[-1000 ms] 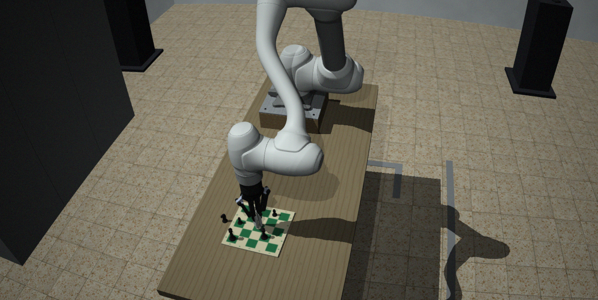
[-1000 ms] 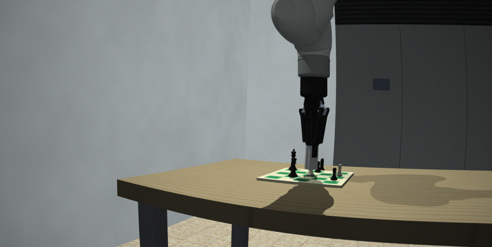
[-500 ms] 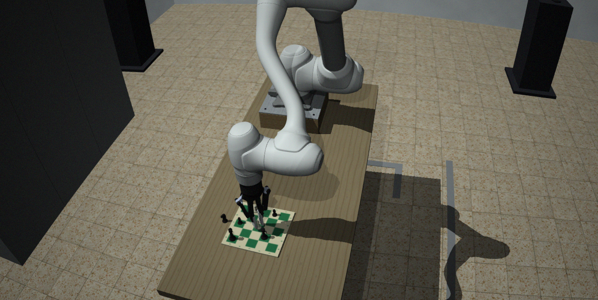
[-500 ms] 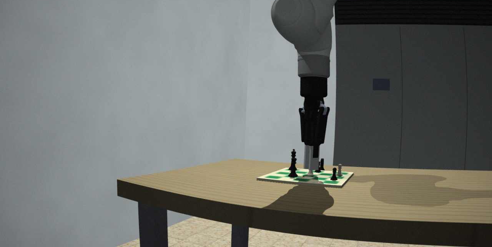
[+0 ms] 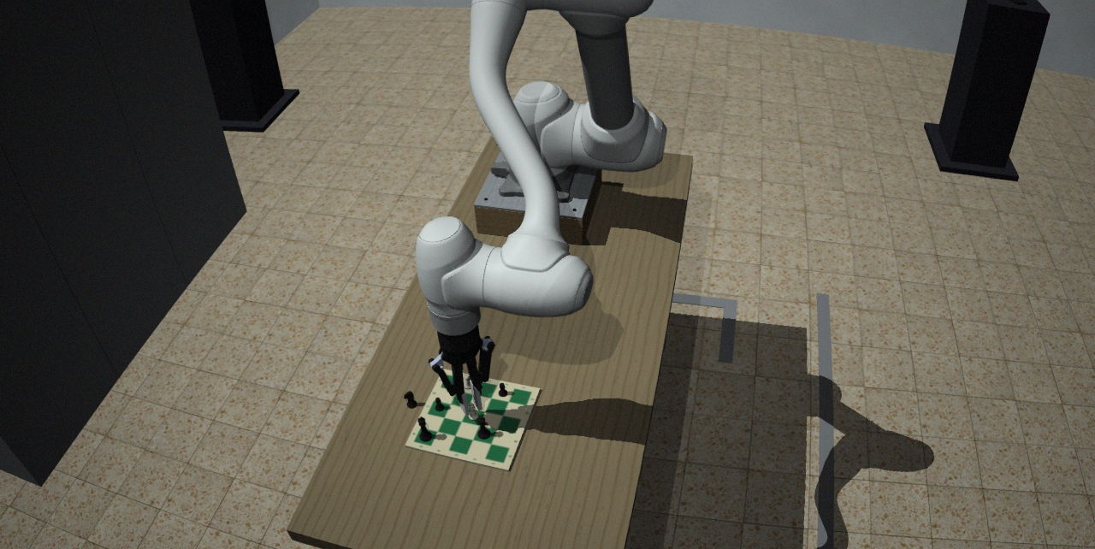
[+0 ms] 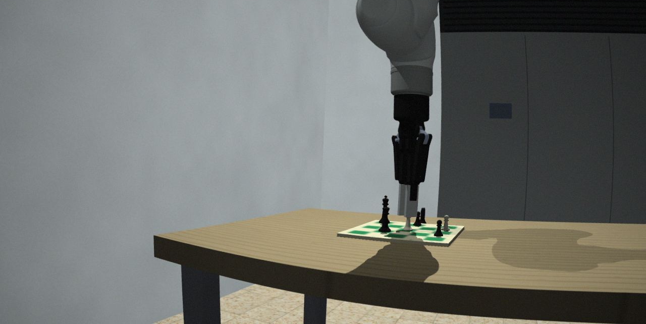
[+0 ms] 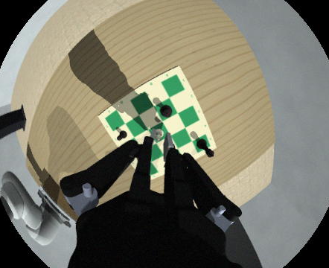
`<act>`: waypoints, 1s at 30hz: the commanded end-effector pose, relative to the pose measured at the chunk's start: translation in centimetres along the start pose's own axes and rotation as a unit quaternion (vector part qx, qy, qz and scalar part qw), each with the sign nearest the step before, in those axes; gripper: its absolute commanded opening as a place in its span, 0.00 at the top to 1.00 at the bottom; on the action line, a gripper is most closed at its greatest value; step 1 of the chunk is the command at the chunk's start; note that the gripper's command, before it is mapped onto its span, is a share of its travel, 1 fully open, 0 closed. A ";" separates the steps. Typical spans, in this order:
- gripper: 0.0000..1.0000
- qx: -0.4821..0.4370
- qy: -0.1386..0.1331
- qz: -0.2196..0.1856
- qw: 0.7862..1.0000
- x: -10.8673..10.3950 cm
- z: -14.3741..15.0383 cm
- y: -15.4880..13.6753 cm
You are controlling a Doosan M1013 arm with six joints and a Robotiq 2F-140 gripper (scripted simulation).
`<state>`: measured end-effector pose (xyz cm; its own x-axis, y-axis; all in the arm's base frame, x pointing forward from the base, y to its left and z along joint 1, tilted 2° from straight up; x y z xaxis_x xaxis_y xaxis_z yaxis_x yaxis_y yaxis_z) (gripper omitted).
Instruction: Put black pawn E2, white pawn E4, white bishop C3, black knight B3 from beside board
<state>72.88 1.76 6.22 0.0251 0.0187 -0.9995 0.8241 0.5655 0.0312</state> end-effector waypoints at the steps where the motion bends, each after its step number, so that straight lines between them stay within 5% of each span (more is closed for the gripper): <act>1: 0.78 0.001 0.000 -0.001 1.000 -1.0 0.1 0.1; 13: 0.78 0.001 0.000 -0.001 1.000 -6.9 0.1 0.1; 22: 0.78 0.001 0.000 -0.001 1.000 -7.8 0.1 0.1; 23: 0.00 0.001 0.000 -0.001 1.000 -7.8 0.1 0.1; 30: 0.00 0.001 0.000 -0.001 1.000 -7.8 0.1 0.1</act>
<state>72.78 1.81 13.68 0.0264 0.0205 -0.9994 0.8228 0.5674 0.0334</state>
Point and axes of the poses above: the point where the finger pads meet when closed, its own x axis out along the fingers, its own z axis across the jaws, y = z × x, the point moved 7 cm from there along -x, back along the fingers, and after that the axes turned 7 degrees about x, right-handed, at the moved point
